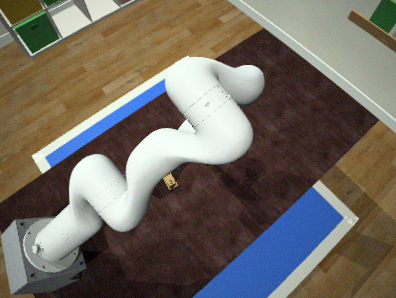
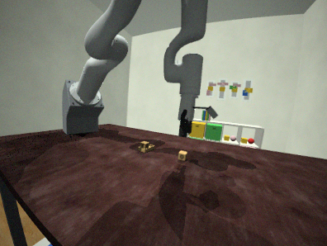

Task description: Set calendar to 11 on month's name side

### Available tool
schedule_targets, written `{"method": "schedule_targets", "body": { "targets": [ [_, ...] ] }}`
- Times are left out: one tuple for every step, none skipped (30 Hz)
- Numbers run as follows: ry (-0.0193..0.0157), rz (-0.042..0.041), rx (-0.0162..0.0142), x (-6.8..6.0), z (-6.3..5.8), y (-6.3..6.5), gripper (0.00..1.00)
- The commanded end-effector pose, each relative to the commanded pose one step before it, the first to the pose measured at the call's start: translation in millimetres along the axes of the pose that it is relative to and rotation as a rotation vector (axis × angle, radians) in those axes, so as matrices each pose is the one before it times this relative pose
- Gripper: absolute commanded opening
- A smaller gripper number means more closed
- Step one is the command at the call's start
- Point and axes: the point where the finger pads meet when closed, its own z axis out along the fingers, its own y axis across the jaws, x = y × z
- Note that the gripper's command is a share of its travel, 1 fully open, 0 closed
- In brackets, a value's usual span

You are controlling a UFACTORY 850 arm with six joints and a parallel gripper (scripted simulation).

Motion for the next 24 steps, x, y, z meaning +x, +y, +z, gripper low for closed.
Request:
{"method": "schedule_targets", "body": {
  "targets": [
    [0.00107, 0.00043, 0.00017, 0.68, -0.47, -0.01, 1.00],
    [0.00000, 0.00000, 0.00000, 0.00, 0.00, 0.00, 1.00],
    [0.00000, 0.00000, 0.00000, 0.00, 0.00, 0.00, 1.00],
    [0.00000, 0.00000, 0.00000, 0.00, 0.00, 0.00, 1.00],
    [0.00000, 0.00000, 0.00000, 0.00, 0.00, 0.00, 1.00],
    [0.00000, 0.00000, 0.00000, 0.00, 0.00, 0.00, 1.00],
    [0.00000, 0.00000, 0.00000, 0.00, 0.00, 0.00, 1.00],
    [0.00000, 0.00000, 0.00000, 0.00, 0.00, 0.00, 1.00],
    [0.00000, 0.00000, 0.00000, 0.00, 0.00, 0.00, 1.00],
    [0.00001, 0.00001, -0.00014, 0.64, -0.05, 0.05, 1.00],
    [0.00007, 0.00004, -0.00070, 3.61, -0.28, 0.29, 1.00],
    [0.00010, 0.00009, -0.00110, 7.39, -0.63, 0.54, 1.00],
    [0.00009, 0.00013, -0.00076, 10.28, -0.99, 0.63, 1.00],
    [0.00008, 0.00012, 0.00022, 11.28, -1.25, 0.52, 1.00],
    [0.00012, 0.00007, 0.00117, 10.13, -1.27, 0.31, 1.00],
    [0.00015, 0.00002, 0.00139, 7.21, -0.99, 0.13, 1.00],
    [0.00010, 0.00000, 0.00084, 3.50, -0.51, 0.03, 1.00],
    [0.00002, 0.00000, 0.00016, 0.62, -0.09, 0.00, 1.00],
    [-0.00001, 0.00000, -0.00001, 0.00, 0.05, 0.00, 1.00],
    [-0.00004, -0.00001, -0.00007, 0.01, 0.30, 0.00, 1.00],
    [-0.00011, -0.00002, -0.00017, 0.03, 0.74, 0.01, 1.00],
    [-0.00019, -0.00003, -0.00030, 0.05, 1.31, 0.02, 1.00],
    [0.00000, 0.00000, 0.00000, 0.00, 0.00, 0.00, 1.00],
    [0.00000, 0.00000, 0.00000, 0.00, 0.00, 0.00, 1.00]
  ]
}}
